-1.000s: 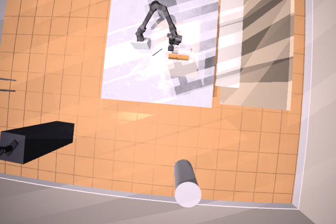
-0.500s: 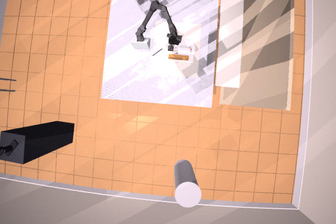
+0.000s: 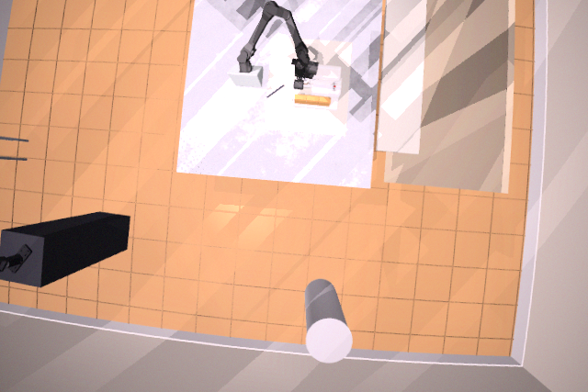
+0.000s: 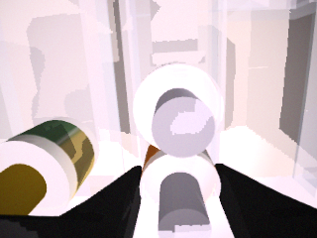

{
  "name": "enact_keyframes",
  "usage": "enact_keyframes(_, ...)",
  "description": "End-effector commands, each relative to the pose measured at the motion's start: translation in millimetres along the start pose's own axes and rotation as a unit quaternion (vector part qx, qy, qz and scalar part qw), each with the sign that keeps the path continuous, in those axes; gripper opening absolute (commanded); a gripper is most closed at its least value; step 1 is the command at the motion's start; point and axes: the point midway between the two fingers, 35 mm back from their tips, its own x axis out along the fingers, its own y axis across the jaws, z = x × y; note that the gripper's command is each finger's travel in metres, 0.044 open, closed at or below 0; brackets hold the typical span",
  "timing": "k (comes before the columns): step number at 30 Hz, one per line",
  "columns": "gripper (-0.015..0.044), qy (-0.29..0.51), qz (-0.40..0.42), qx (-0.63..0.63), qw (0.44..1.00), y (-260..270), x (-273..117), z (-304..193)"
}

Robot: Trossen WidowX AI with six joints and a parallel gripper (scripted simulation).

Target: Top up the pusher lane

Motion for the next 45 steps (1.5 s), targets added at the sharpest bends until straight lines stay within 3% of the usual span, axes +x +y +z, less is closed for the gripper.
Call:
enact_keyframes(1, 0.0000, 0.000, 0.002, -0.001, 1.000, -0.2, 0.1, -1.4)
enact_keyframes(11, 0.0000, 0.000, 0.002, -0.001, 1.000, -0.2, 0.1, -1.4)
enact_keyframes(22, 0.0289, 0.000, 0.002, -0.001, 1.000, -0.1, -0.1, -0.1)
enact_keyframes(45, 0.0294, 0.001, 0.001, -0.001, 1.000, -1.5, -21.5, -24.3)
